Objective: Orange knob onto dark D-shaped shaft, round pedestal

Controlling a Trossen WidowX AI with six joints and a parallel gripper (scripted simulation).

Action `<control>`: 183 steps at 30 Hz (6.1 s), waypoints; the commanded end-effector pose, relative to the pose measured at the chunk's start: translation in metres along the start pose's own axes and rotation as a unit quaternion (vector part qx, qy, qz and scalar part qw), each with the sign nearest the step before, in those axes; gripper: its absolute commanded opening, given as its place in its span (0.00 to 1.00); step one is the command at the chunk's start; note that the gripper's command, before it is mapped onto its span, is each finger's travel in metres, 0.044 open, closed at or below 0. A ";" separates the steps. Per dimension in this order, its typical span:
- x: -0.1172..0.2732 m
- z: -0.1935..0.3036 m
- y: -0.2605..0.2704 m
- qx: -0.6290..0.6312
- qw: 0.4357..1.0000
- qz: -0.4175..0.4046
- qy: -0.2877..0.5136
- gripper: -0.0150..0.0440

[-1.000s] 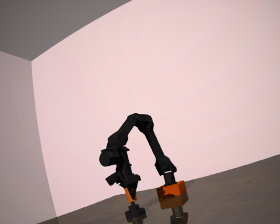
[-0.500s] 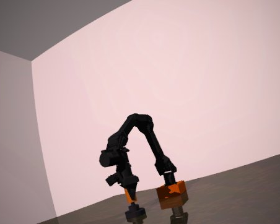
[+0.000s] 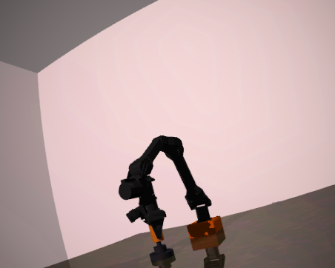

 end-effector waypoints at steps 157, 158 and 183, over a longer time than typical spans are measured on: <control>-0.018 -0.001 0.002 -0.387 0.922 0.000 -0.002 0.25; -0.018 -0.001 0.002 -0.387 0.922 0.000 -0.002 0.25; -0.018 -0.001 0.002 -0.387 0.922 0.000 -0.002 1.00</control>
Point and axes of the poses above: the point midway between the two fingers, 35 mm back from their tips, its own x axis back along the fingers, its own y axis across the jaws, z = x × y, the point moved 10 cm from there along x, back along the fingers, and after that the axes turned 14 degrees about -x, right-handed, at the moved point
